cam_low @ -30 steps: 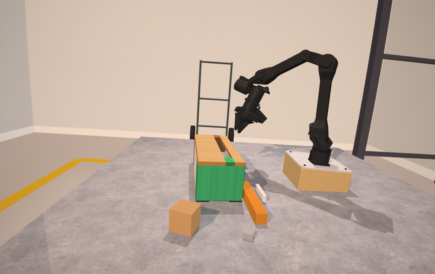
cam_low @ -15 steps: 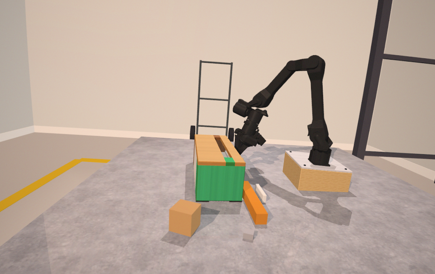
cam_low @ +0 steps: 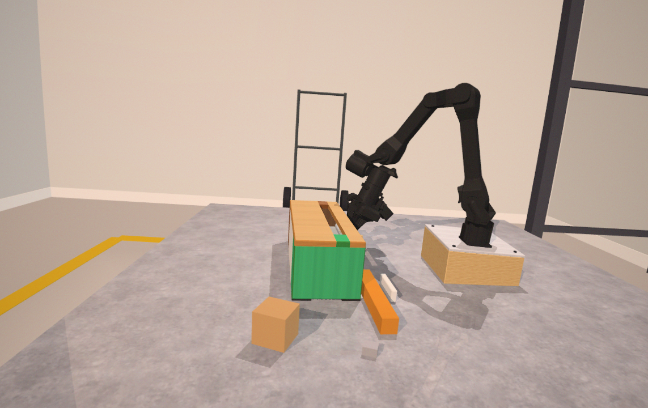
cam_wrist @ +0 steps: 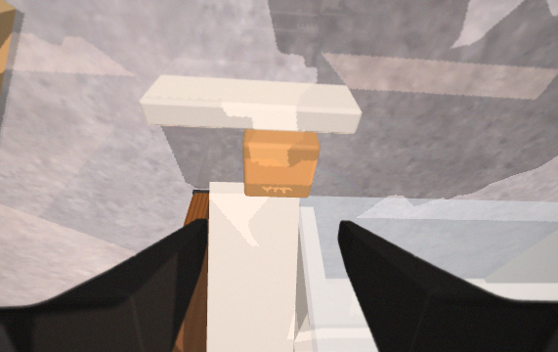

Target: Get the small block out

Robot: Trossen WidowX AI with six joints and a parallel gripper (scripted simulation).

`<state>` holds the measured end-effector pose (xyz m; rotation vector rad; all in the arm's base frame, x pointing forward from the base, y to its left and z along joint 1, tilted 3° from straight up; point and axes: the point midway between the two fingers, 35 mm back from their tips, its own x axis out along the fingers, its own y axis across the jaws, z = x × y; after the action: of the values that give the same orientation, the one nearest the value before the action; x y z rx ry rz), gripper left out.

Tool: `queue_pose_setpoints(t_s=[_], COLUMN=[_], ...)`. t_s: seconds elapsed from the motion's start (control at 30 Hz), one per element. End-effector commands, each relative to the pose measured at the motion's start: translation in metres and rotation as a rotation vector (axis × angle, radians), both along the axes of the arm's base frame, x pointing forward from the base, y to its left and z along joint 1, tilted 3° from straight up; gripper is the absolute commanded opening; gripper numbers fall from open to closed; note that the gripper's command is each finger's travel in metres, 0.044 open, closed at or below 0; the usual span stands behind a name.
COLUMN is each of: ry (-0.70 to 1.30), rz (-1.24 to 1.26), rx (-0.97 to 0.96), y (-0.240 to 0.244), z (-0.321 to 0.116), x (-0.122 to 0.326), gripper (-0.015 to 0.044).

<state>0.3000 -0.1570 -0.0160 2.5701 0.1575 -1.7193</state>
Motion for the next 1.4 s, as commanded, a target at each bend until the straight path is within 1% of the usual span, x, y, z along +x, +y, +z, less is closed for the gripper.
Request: queue_pose_setpoints(t_s=[0.0,0.83,1.07,1.17,1.27,1.37], ry=[-0.002,-0.001,-0.001,-0.001,-0.001,-0.001], rz=[-0.002,-0.002,-0.002,-0.002,-0.001,-0.001], rx=[0.005,0.006,0.006,0.006,0.005,0.004], y=[0.001,0.003,0.003,0.003,0.002,0.001], z=[-0.006,-0.044,-0.044,-0.044,-0.036,-0.019], x=[0.000,-0.002,-0.002,-0.002,-0.001,0.001], gripper=[0.0285,0.0285,0.0101,0.0081,0.0002,0.0000])
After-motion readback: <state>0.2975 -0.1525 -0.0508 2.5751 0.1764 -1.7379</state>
